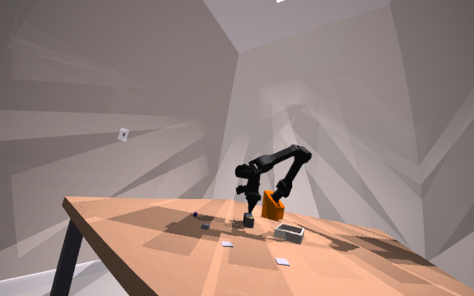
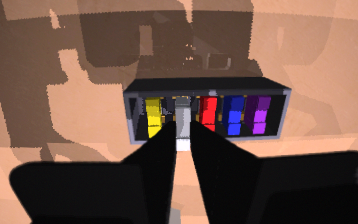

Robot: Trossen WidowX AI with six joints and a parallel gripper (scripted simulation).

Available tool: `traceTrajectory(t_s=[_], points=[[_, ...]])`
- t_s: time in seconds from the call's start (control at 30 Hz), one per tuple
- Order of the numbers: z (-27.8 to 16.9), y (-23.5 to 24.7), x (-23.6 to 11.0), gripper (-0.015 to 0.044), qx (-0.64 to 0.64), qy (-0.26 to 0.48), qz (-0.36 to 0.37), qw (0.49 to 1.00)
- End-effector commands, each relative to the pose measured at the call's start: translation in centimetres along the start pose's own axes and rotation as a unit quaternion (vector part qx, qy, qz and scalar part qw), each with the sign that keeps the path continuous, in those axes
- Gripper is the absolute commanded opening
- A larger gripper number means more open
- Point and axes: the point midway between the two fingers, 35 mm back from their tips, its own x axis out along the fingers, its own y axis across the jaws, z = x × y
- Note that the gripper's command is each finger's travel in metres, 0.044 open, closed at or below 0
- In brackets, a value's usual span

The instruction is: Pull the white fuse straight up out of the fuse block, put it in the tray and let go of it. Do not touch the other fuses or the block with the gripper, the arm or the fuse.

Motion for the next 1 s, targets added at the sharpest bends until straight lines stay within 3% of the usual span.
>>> traceTrajectory(t_s=[0.0, 0.97], points=[[0.0, 0.1, -0.3, 0.0000, -0.003, -0.002, 0.000, 1.000], [0.0, 0.0, -1.8, 0.0000, -0.002, -0.002, 0.000, 1.000]])
